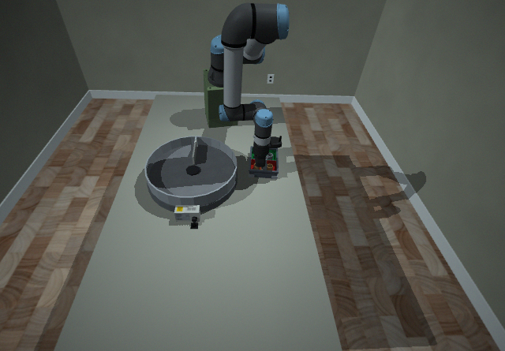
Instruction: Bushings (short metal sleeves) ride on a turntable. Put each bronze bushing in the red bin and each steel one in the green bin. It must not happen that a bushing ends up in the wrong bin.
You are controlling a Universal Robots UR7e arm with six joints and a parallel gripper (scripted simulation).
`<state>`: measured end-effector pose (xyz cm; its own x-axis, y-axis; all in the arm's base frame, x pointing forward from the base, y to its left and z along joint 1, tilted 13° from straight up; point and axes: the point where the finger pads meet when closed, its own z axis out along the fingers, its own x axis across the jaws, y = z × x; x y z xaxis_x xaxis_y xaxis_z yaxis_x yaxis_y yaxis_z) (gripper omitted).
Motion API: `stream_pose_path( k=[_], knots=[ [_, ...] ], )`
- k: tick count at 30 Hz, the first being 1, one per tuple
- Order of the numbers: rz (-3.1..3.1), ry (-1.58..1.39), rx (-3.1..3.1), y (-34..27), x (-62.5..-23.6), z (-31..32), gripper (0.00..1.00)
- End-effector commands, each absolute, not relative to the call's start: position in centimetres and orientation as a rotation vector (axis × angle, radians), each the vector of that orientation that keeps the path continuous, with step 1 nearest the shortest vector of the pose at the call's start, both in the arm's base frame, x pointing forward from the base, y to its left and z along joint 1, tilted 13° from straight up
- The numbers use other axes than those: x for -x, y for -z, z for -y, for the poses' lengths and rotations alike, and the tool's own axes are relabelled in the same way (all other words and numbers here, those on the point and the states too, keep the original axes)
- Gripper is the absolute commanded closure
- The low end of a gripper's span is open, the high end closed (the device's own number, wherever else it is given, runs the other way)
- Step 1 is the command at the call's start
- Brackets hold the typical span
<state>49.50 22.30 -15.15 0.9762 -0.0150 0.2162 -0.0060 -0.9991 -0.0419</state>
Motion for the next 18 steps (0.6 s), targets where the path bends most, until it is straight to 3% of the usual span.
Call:
stream_pose_path(
  k=[1, 18],
  knots=[
    [-0.016, 0.340, 3.082, 14.97, -49.51, -22.30, 0.58],
    [-0.016, 0.340, 3.082, 14.50, -49.41, -22.29, 0.58]
  ],
)
